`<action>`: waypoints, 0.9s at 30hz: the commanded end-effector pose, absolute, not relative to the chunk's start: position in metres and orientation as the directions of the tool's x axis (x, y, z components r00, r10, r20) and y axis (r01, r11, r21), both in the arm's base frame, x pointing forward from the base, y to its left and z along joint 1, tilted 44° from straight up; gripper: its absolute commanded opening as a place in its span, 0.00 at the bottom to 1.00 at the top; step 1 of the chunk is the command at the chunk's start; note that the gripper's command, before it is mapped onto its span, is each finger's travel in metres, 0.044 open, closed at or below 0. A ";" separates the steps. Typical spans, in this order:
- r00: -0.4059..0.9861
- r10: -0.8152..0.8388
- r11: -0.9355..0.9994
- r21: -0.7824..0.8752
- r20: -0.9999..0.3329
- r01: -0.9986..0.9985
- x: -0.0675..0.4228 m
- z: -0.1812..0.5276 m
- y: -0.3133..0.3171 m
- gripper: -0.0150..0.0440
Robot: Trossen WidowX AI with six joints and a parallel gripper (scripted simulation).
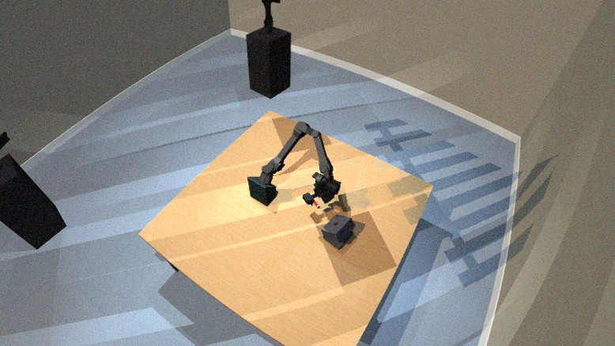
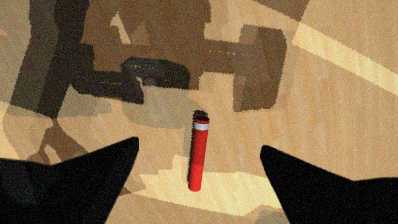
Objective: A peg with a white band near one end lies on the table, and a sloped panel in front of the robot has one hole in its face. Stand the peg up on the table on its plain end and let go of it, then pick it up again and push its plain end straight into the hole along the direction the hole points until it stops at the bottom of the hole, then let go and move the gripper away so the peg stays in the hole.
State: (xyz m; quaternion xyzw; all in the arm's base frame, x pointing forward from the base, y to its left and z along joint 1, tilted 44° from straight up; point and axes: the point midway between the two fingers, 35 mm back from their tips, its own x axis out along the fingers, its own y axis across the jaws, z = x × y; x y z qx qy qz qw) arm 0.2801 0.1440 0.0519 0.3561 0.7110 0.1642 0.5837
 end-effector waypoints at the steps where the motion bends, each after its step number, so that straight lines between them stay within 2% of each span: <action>1: -0.070 0.695 0.695 0.643 -0.716 0.321 0.278 0.045 0.149 1.00; 24: -0.071 0.699 0.691 0.647 -0.712 0.321 0.273 0.022 0.173 1.00; 27: -0.071 0.699 0.691 0.647 -0.712 0.321 0.273 0.022 0.173 0.87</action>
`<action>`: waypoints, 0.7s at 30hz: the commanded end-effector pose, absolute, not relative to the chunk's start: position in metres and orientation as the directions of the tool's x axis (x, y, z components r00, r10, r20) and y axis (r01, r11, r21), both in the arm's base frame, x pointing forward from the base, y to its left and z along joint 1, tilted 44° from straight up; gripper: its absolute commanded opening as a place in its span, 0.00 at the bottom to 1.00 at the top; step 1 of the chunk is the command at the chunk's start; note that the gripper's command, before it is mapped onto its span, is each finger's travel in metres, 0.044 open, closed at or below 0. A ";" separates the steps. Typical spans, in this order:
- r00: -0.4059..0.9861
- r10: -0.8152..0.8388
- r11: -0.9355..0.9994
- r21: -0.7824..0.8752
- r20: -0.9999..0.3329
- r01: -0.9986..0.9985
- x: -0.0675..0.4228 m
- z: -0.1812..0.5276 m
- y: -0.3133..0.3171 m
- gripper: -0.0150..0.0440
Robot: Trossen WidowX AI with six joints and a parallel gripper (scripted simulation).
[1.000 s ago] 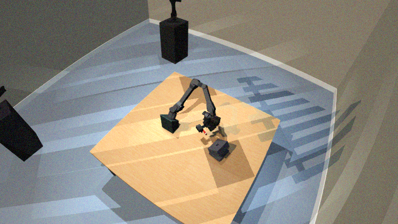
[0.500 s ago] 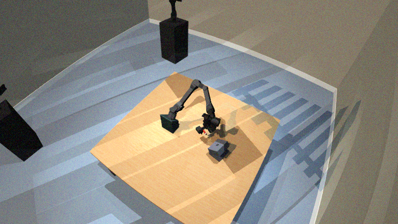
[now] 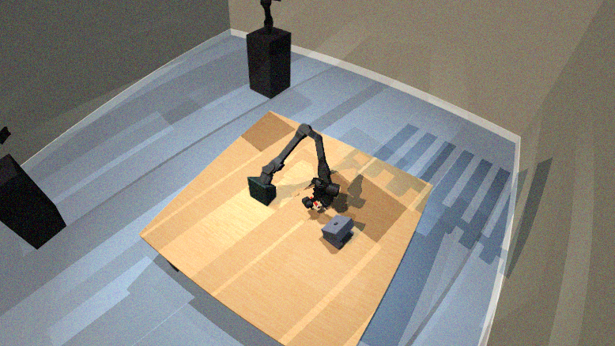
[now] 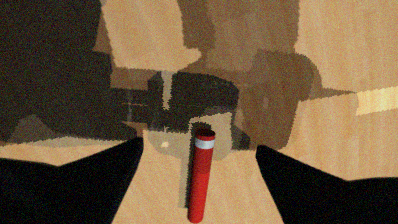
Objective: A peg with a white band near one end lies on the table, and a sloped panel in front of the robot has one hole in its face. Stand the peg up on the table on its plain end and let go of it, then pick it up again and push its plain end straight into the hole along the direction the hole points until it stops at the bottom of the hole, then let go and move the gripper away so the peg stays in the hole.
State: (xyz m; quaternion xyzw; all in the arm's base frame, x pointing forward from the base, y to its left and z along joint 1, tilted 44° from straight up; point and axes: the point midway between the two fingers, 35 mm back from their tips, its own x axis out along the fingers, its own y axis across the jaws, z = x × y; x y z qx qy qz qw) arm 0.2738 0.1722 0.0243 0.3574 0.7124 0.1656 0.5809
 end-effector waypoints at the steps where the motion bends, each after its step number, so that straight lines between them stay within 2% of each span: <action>1: -0.071 0.699 0.691 0.647 -0.712 0.321 0.273 0.022 0.173 0.82; 10: -0.071 0.699 0.691 0.647 -0.712 0.321 0.273 0.022 0.173 0.44; 21: -0.071 0.699 0.691 0.647 -0.712 0.321 0.273 0.022 0.173 0.43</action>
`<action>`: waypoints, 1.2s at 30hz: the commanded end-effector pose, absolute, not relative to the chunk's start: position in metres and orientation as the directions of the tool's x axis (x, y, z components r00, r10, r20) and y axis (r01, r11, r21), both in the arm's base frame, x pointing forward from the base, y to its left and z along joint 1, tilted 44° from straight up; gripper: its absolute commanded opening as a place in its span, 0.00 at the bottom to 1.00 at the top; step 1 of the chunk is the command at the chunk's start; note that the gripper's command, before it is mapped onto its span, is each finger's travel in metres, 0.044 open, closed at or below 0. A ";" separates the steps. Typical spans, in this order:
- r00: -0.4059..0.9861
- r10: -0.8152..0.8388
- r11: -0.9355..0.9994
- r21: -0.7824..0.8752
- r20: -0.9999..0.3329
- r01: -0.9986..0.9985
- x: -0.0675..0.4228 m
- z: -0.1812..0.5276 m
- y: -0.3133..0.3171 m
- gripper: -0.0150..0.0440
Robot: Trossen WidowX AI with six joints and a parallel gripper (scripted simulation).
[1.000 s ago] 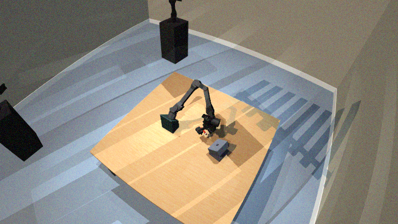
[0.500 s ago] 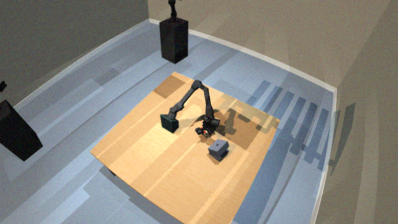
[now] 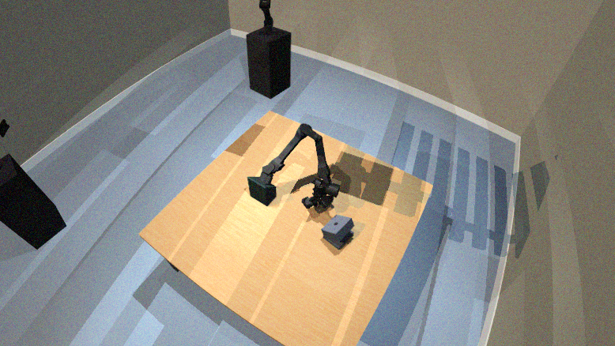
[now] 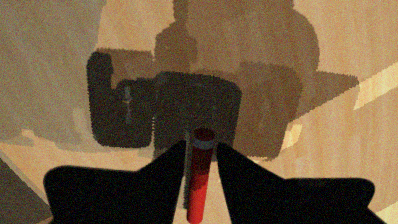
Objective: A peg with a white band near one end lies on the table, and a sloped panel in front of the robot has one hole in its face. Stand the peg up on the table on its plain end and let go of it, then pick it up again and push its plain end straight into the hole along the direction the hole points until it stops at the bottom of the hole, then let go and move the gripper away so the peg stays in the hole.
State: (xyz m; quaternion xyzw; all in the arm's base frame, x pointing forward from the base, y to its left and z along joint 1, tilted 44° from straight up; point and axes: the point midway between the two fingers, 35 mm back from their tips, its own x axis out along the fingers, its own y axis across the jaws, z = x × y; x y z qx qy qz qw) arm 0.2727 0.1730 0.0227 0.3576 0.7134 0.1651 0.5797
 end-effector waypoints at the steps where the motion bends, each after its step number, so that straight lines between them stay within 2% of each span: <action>1: -0.071 0.699 0.691 0.647 -0.712 0.321 0.273 0.022 0.173 0.42; 8: -0.071 0.699 0.691 0.647 -0.712 0.321 0.273 0.022 0.173 0.34; 16: -0.058 0.698 0.691 0.649 -0.714 0.320 0.272 0.023 0.172 0.34; 36: 0.115 0.652 0.690 0.650 -0.749 0.319 0.266 0.034 0.166 0.34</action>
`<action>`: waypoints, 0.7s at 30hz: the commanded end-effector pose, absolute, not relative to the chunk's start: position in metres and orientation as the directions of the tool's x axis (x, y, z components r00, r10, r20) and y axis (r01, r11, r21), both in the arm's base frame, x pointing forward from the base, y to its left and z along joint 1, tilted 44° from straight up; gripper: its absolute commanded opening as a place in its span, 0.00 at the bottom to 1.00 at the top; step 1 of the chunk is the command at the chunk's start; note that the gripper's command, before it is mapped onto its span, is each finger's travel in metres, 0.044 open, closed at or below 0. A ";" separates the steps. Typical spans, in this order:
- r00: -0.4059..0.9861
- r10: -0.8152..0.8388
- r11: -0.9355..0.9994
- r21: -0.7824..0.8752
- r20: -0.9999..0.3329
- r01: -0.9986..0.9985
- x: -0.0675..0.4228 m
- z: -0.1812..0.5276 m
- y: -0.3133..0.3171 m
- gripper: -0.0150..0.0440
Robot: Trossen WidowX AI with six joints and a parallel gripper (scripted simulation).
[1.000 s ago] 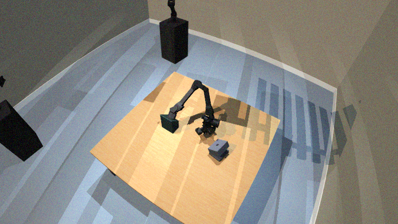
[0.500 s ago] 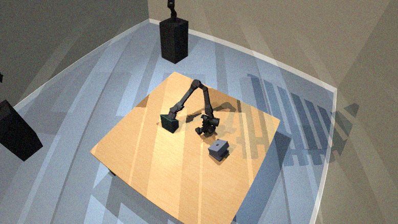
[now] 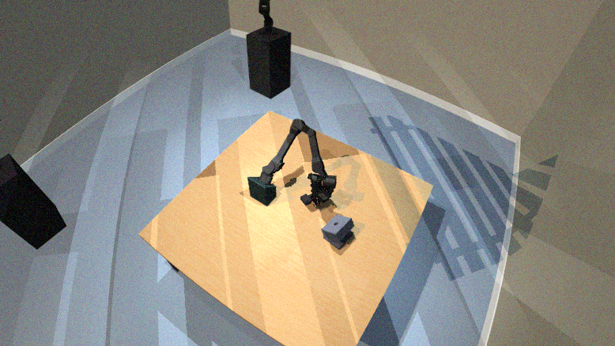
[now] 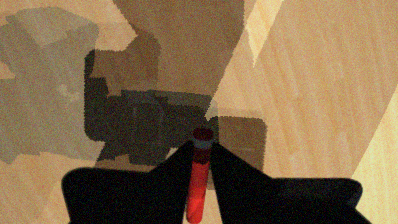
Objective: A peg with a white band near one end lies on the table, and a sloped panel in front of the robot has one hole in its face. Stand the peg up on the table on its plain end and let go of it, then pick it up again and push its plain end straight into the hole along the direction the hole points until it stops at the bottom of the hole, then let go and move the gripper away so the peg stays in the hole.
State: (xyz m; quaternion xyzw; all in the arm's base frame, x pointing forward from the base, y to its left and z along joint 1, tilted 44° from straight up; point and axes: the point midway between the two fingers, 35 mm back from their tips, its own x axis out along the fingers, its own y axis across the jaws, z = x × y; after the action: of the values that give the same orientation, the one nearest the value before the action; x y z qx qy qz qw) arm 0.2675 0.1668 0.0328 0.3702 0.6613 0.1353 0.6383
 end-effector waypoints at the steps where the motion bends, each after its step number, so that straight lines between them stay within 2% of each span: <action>1: 0.123 0.649 0.690 0.650 -0.750 0.319 0.265 0.034 0.165 0.34; 21: 0.283 0.585 0.690 0.650 -0.760 0.320 0.257 0.044 0.161 0.34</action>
State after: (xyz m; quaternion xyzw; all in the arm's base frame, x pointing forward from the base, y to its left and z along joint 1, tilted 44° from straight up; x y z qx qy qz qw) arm 0.2592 0.1616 0.0427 0.3805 0.6010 0.1008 0.6956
